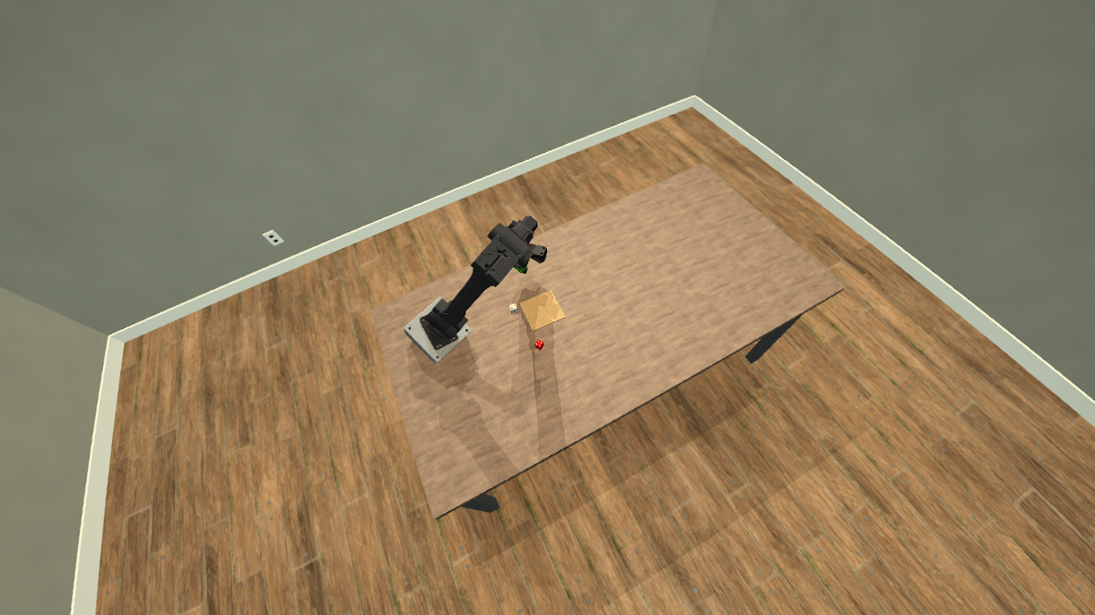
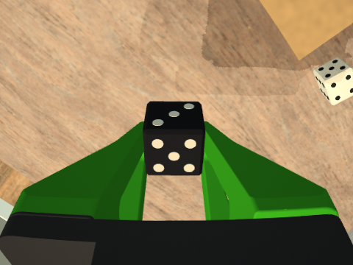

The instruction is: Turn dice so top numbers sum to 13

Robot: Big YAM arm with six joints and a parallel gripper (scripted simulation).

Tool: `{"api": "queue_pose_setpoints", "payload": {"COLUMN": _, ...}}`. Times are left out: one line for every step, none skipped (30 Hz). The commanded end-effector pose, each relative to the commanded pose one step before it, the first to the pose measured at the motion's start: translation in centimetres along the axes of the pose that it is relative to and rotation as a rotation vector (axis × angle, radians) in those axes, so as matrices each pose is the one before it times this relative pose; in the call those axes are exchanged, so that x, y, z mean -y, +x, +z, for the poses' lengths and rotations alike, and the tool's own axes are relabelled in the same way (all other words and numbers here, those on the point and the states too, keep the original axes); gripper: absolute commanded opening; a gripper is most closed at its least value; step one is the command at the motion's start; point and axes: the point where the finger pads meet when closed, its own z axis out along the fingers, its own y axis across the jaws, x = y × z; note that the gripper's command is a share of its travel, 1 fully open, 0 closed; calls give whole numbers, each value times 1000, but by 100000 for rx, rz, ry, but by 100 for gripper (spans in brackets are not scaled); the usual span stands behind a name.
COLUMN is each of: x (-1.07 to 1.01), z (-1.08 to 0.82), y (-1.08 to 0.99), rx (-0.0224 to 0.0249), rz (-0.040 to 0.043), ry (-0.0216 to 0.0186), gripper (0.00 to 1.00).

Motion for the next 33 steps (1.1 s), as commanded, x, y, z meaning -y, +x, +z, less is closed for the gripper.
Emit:
{"api": "queue_pose_setpoints", "payload": {"x": -260, "z": -474, "y": 766, "rx": -542, "rz": 509, "ry": 1740, "gripper": 20}}
{"api": "queue_pose_setpoints", "payload": {"x": -342, "z": -616, "y": -247, "rx": 356, "rz": 481, "ry": -1352, "gripper": 20}}
{"api": "queue_pose_setpoints", "payload": {"x": -74, "z": -177, "y": -245, "rx": 122, "rz": 572, "ry": -373, "gripper": 20}}
{"api": "queue_pose_setpoints", "payload": {"x": 126, "z": 146, "y": -275, "rx": -118, "rz": 752, "ry": 349, "gripper": 20}}
{"api": "queue_pose_setpoints", "payload": {"x": 103, "z": 129, "y": -172, "rx": -115, "rz": 489, "ry": 301, "gripper": 20}}
{"api": "queue_pose_setpoints", "payload": {"x": 24, "z": 31, "y": -40, "rx": -27, "rz": 114, "ry": 72, "gripper": 20}}
{"api": "queue_pose_setpoints", "payload": {"x": 0, "z": 0, "y": 0, "rx": 0, "rz": 0, "ry": -1, "gripper": 20}}
{"api": "queue_pose_setpoints", "payload": {"x": -44, "z": 0, "y": -11, "rx": 42, "rz": 111, "ry": -169, "gripper": 20}}
{"api": "queue_pose_setpoints", "payload": {"x": -5, "z": 1, "y": -1, "rx": 5, "rz": 14, "ry": -20, "gripper": 20}}
{"api": "queue_pose_setpoints", "payload": {"x": 0, "z": 0, "y": 0, "rx": 0, "rz": -1, "ry": 1, "gripper": 20}}
{"api": "queue_pose_setpoints", "payload": {"x": 431, "z": -30, "y": -343, "rx": -71, "rz": 1238, "ry": 69, "gripper": 20}}
{"api": "queue_pose_setpoints", "payload": {"x": 960, "z": 227, "y": -361, "rx": -178, "rz": 2954, "ry": 419, "gripper": 20}}
{"api": "queue_pose_setpoints", "payload": {"x": 0, "z": 0, "y": 0, "rx": 0, "rz": 0, "ry": 0, "gripper": 20}}
{"api": "queue_pose_setpoints", "payload": {"x": 0, "z": 0, "y": 0, "rx": 0, "rz": 0, "ry": 0, "gripper": 20}}
{"api": "queue_pose_setpoints", "payload": {"x": 546, "z": -51, "y": -761, "rx": 153, "rz": 5802, "ry": -917, "gripper": 20}}
{"api": "queue_pose_setpoints", "payload": {"x": 1203, "z": -76, "y": -1114, "rx": -11, "rz": 8116, "ry": 53, "gripper": 20}}
{"api": "queue_pose_setpoints", "payload": {"x": 412, "z": -24, "y": -420, "rx": 11, "rz": 2935, "ry": 22, "gripper": 20}}
{"api": "queue_pose_setpoints", "payload": {"x": 389, "z": -22, "y": -406, "rx": 17, "rz": 2813, "ry": 22, "gripper": 20}}
{"api": "queue_pose_setpoints", "payload": {"x": 409, "z": -21, "y": -436, "rx": 25, "rz": 3003, "ry": 24, "gripper": 20}}
{"api": "queue_pose_setpoints", "payload": {"x": 225, "z": -11, "y": -247, "rx": 17, "rz": 1685, "ry": 14, "gripper": 20}}
{"api": "queue_pose_setpoints", "payload": {"x": 633, "z": -29, "y": -691, "rx": 51, "rz": 4756, "ry": 38, "gripper": 20}}
{"api": "queue_pose_setpoints", "payload": {"x": 491, "z": -20, "y": -559, "rx": 54, "rz": 3801, "ry": 30, "gripper": 20}}
{"api": "queue_pose_setpoints", "payload": {"x": 397, "z": -14, "y": -467, "rx": 53, "rz": 3149, "ry": 25, "gripper": 20}}
{"api": "queue_pose_setpoints", "payload": {"x": 568, "z": -18, "y": -679, "rx": 89, "rz": 4572, "ry": 34, "gripper": 20}}
{"api": "queue_pose_setpoints", "payload": {"x": 497, "z": -13, "y": -617, "rx": 94, "rz": 4123, "ry": 29, "gripper": 20}}
{"api": "queue_pose_setpoints", "payload": {"x": 352, "z": -7, "y": -455, "rx": 77, "rz": 3008, "ry": 19, "gripper": 20}}
{"api": "queue_pose_setpoints", "payload": {"x": 545, "z": -8, "y": -713, "rx": 136, "rz": 4726, "ry": 26, "gripper": 20}}
{"api": "queue_pose_setpoints", "payload": {"x": 427, "z": -3, "y": -583, "rx": 123, "rz": 3832, "ry": 17, "gripper": 20}}
{"api": "queue_pose_setpoints", "payload": {"x": 202, "z": -1, "y": -288, "rx": 64, "rz": 1871, "ry": 7, "gripper": 20}}
{"api": "queue_pose_setpoints", "payload": {"x": 0, "z": 0, "y": 0, "rx": 0, "rz": 0, "ry": 0, "gripper": 20}}
{"api": "queue_pose_setpoints", "payload": {"x": 0, "z": 0, "y": 0, "rx": 0, "rz": 0, "ry": 0, "gripper": 20}}
{"api": "queue_pose_setpoints", "payload": {"x": 883, "z": 3, "y": -1224, "rx": 309, "rz": 8108, "ry": 17, "gripper": 20}}
{"api": "queue_pose_setpoints", "payload": {"x": 502, "z": 8, "y": -758, "rx": 211, "rz": 4940, "ry": -2, "gripper": 20}}
